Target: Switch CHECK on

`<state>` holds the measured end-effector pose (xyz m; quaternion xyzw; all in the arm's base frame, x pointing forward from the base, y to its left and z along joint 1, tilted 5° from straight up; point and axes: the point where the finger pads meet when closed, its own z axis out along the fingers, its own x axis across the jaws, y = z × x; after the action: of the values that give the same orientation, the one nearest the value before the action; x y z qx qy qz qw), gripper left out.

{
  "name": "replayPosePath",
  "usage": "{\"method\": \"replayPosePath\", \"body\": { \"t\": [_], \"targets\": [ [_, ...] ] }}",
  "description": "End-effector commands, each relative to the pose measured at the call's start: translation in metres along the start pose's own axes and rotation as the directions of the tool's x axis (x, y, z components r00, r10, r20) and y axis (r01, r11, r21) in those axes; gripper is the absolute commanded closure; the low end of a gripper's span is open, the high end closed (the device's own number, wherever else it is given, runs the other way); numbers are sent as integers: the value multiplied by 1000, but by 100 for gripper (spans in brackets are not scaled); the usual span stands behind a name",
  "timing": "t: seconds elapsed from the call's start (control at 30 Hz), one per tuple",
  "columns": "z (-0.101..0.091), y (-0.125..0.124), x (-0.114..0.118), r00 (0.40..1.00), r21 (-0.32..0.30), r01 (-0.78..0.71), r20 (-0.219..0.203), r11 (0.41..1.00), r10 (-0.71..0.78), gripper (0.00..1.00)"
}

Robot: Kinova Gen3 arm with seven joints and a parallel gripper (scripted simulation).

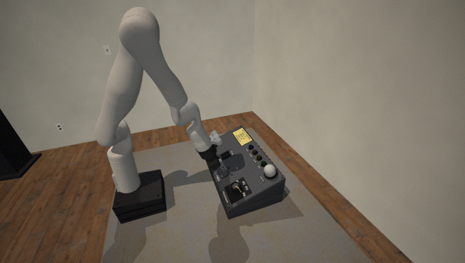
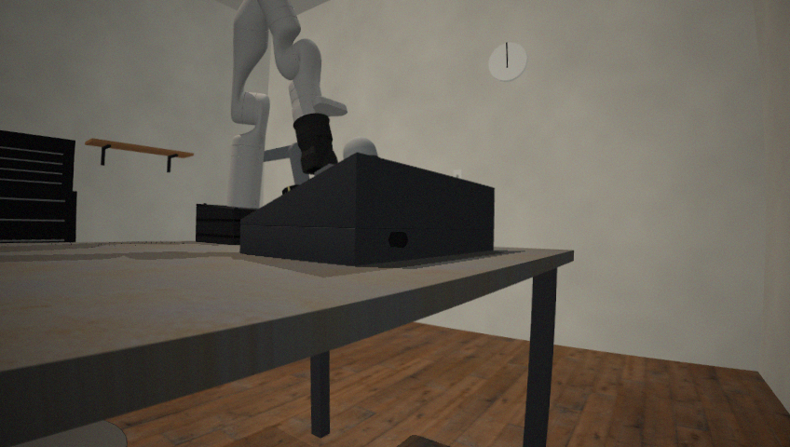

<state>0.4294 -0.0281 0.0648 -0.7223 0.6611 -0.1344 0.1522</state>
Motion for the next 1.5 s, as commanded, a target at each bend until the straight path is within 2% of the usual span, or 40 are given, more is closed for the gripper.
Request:
{"method": "replayPosePath", "body": {
  "t": [0.0,0.73,1.07,1.47],
  "targets": [
    [-1,-2,0,1000,3,2,-1,1000,-2,100],
    [-1,-2,0,1000,3,2,-1,1000,-2,100],
    [-1,10,0,1000,3,2,-1,1000,-2,100],
    [-1,11,0,1000,3,2,-1,1000,-2,100]
  ]
}}
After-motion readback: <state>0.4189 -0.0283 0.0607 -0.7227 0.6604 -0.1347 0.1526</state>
